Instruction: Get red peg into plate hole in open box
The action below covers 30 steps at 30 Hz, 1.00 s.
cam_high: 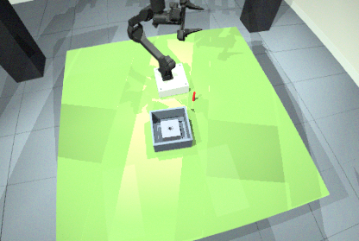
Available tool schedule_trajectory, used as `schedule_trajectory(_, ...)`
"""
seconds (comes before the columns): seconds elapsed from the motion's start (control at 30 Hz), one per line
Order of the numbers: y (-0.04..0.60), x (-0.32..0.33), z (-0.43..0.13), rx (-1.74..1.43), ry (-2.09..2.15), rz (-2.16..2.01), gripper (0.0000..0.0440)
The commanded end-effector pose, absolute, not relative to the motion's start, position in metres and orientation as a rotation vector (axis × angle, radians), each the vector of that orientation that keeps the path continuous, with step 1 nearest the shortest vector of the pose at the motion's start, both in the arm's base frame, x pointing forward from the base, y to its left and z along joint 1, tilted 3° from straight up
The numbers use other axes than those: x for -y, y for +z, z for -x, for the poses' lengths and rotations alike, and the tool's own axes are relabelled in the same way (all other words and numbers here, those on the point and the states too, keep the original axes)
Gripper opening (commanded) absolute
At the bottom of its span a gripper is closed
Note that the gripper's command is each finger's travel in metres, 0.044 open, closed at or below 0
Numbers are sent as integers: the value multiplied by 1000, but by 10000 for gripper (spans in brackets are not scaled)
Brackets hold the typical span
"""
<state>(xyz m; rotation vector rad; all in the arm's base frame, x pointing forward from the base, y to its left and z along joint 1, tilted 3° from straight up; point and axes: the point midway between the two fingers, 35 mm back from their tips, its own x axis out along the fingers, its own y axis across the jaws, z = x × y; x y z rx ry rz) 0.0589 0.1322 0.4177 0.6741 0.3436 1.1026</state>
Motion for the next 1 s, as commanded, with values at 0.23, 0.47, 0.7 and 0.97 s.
schedule_trajectory(0.23,382,-131,-105,-472,847,-724,440)
schedule_trajectory(0.47,341,-130,-136,-628,644,-746,440)
schedule_trajectory(0.7,298,-126,-156,-790,445,-751,440)
schedule_trajectory(0.97,250,-119,-166,-980,221,-740,440)
